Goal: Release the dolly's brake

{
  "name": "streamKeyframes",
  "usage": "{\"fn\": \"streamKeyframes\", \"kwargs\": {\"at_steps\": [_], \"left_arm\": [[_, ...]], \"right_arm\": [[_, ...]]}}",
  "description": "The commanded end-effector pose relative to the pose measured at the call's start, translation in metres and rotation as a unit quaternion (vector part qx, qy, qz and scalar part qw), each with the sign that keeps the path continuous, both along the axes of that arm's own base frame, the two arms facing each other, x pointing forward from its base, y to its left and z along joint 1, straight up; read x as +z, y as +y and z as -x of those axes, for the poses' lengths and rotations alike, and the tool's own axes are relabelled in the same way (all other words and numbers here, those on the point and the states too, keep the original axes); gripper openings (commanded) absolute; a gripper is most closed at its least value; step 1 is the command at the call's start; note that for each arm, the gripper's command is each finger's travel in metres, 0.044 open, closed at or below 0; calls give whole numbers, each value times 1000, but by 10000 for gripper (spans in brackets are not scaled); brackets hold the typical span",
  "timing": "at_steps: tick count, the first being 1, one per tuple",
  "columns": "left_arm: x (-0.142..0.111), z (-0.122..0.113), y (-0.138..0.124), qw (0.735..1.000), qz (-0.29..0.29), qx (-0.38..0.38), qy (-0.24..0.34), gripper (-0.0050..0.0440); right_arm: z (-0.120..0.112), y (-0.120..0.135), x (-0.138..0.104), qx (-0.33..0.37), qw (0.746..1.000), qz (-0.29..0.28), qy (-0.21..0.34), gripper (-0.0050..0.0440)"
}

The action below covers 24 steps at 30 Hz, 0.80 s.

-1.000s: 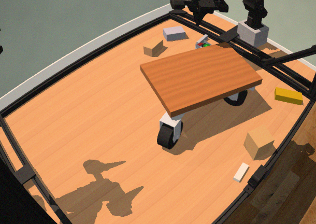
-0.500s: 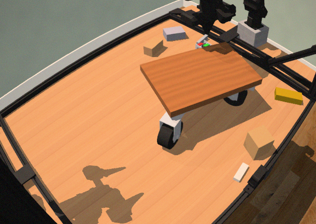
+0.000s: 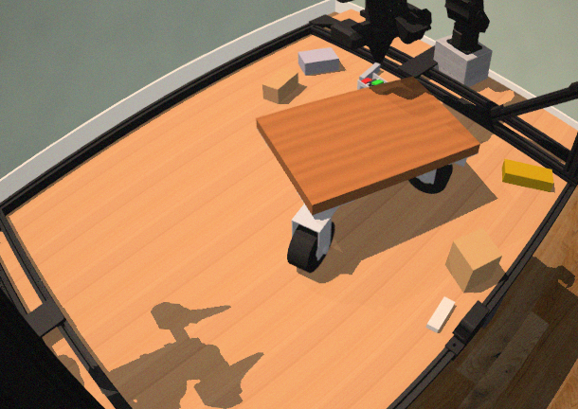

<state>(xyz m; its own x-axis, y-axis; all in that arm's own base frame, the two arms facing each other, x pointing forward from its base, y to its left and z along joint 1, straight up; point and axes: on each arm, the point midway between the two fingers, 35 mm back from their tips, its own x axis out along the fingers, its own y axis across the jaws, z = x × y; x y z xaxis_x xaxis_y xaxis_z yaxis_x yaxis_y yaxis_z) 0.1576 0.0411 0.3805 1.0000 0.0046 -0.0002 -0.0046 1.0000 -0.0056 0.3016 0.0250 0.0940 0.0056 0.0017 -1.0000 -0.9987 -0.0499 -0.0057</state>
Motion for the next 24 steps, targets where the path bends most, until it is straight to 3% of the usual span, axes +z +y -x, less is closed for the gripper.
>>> {"fn": "streamKeyframes", "kwargs": {"at_steps": [1, 24], "left_arm": [[0, 0, -1, 1000, -3, -2, 0, 440], [0, 0, -1, 1000, -3, -2, 0, 440]], "right_arm": [[1, 0, -3, 1, 1000, 1, 3, 0], [1, 0, -31, 1, 1000, 1, 3, 0]]}}
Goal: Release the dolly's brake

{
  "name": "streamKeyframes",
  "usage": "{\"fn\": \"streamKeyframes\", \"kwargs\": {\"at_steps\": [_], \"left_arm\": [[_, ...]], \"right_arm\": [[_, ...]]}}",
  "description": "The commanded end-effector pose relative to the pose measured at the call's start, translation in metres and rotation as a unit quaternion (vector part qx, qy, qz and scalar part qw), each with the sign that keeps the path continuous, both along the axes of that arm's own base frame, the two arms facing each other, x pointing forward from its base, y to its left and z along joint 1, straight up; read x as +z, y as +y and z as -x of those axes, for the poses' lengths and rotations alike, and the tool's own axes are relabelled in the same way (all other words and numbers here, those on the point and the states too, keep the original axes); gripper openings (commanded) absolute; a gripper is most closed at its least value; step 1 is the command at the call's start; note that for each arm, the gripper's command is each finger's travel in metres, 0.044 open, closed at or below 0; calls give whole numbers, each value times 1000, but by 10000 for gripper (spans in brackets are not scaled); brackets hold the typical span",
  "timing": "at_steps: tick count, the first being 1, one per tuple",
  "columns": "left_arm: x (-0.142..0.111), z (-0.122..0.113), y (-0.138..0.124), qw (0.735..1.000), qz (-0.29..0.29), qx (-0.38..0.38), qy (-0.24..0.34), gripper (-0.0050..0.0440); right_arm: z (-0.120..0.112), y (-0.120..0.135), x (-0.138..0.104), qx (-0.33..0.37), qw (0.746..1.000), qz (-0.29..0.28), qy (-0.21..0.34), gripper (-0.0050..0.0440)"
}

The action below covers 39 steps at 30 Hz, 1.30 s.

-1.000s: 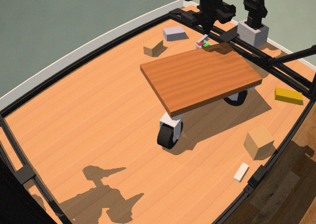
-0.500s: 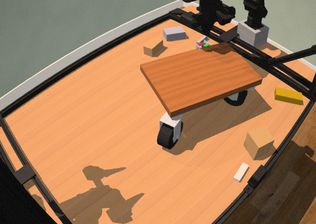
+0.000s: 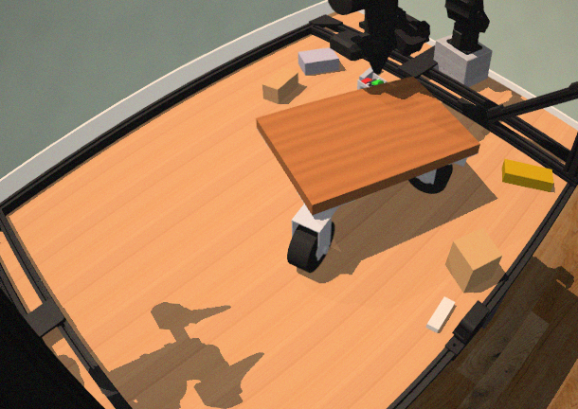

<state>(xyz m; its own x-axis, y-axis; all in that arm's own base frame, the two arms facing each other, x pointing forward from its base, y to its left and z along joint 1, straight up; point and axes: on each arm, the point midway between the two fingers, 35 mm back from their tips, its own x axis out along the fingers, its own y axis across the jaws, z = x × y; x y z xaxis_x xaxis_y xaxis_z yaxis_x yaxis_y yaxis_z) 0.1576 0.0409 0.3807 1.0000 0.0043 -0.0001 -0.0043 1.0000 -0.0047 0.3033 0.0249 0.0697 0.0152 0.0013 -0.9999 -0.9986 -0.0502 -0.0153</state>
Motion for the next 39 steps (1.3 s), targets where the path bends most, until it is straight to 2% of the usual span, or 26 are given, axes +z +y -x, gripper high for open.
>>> {"fn": "streamKeyframes", "kwargs": {"at_steps": [1, 39], "left_arm": [[0, 0, -1, 1000, -2, -2, 0, 440], [0, 0, -1, 1000, -2, -2, 0, 440]], "right_arm": [[3, 0, -6, 1, 1000, 1, 8, 0], [2, 1, -28, 1, 1000, 1, 8, 0]]}}
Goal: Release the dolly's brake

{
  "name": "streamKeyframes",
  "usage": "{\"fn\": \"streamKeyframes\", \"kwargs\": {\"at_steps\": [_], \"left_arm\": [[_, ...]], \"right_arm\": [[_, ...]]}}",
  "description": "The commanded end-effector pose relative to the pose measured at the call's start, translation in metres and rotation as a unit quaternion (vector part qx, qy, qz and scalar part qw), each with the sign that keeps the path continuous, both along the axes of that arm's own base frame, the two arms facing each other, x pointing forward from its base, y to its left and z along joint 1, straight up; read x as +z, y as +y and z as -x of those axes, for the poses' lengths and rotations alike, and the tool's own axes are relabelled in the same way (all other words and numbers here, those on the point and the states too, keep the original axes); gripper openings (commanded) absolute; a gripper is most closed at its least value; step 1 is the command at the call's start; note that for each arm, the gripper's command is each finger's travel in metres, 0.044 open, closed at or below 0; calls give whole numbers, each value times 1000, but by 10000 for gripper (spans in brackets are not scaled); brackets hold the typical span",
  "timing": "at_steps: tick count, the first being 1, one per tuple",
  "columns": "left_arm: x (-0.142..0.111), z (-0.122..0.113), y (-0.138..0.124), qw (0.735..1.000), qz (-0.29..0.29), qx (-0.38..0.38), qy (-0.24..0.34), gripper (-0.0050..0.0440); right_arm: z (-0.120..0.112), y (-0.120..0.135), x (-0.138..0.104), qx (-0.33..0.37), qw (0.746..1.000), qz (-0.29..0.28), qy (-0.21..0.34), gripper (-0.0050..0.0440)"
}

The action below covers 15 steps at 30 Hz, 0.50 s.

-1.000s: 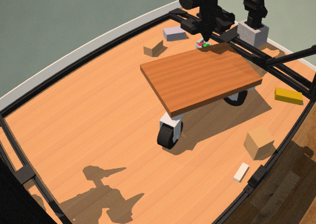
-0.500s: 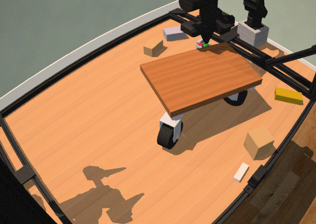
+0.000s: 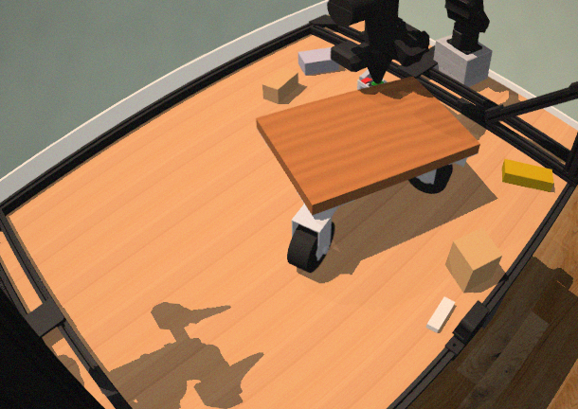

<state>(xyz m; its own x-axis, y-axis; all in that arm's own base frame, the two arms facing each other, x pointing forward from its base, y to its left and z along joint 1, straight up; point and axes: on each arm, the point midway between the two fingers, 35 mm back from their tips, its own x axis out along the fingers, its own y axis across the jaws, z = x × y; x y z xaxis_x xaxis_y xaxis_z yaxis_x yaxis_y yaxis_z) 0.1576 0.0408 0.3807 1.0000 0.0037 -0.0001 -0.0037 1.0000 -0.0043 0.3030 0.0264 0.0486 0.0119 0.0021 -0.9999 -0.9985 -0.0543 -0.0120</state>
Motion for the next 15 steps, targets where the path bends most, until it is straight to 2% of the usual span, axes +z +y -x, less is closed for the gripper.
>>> {"fn": "streamKeyframes", "kwargs": {"at_steps": [1, 8, 11, 13, 14, 15], "left_arm": [[0, 0, -1, 1000, -2, -2, 0, 440], [0, 0, -1, 1000, -2, -2, 0, 440], [0, 0, -1, 1000, -2, -2, 0, 440], [0, 0, -1, 1000, -2, -2, 0, 440], [0, 0, -1, 1000, -2, -2, 0, 440], [0, 0, -1, 1000, -2, -2, 0, 440]], "right_arm": [[2, 0, -7, -1, 1000, 1, 6, 0], [1, 0, 2, -1, 1000, 1, 6, 0], [0, 1, 42, -1, 1000, 1, 6, 0], [2, 1, 60, -1, 1000, 1, 6, 0], [4, 0, 31, 0, 1000, 2, 21, 0], [4, 0, 31, 0, 1000, 2, 21, 0]]}}
